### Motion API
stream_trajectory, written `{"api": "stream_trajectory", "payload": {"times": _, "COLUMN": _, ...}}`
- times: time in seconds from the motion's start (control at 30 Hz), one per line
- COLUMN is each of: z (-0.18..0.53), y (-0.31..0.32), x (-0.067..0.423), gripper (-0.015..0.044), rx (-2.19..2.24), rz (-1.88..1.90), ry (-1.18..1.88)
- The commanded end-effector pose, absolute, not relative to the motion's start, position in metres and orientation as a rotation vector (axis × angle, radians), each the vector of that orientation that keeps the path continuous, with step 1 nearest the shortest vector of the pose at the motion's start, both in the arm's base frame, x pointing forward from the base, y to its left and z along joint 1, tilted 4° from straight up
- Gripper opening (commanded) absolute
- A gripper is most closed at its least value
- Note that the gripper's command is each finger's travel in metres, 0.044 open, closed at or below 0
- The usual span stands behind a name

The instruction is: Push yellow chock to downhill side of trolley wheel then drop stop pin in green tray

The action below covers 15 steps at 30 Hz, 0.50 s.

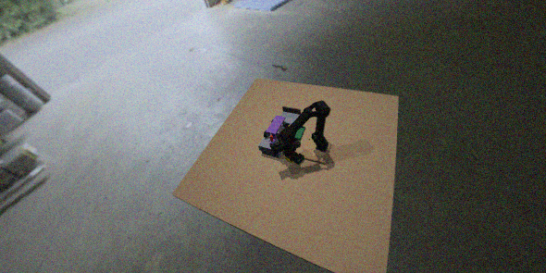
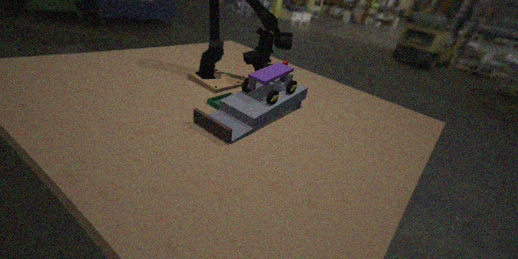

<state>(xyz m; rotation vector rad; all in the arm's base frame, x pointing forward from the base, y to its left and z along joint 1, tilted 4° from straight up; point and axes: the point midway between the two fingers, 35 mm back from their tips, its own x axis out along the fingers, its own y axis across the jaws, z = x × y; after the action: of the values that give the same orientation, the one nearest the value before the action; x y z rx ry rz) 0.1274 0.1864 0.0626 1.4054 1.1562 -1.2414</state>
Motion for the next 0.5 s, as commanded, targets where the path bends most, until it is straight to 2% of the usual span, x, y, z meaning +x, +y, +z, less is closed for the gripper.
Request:
{"api": "stream_trajectory", "payload": {"times": 0.0, "z": 0.074, "y": 0.186, "x": 0.127, "gripper": 0.0, "rx": 1.407, "rz": -1.241, "ry": 1.154}}
{"api": "stream_trajectory", "payload": {"times": 0.47, "z": 0.119, "y": 0.181, "x": 0.122, "gripper": 0.0, "rx": 1.405, "rz": -1.244, "ry": 1.152}}
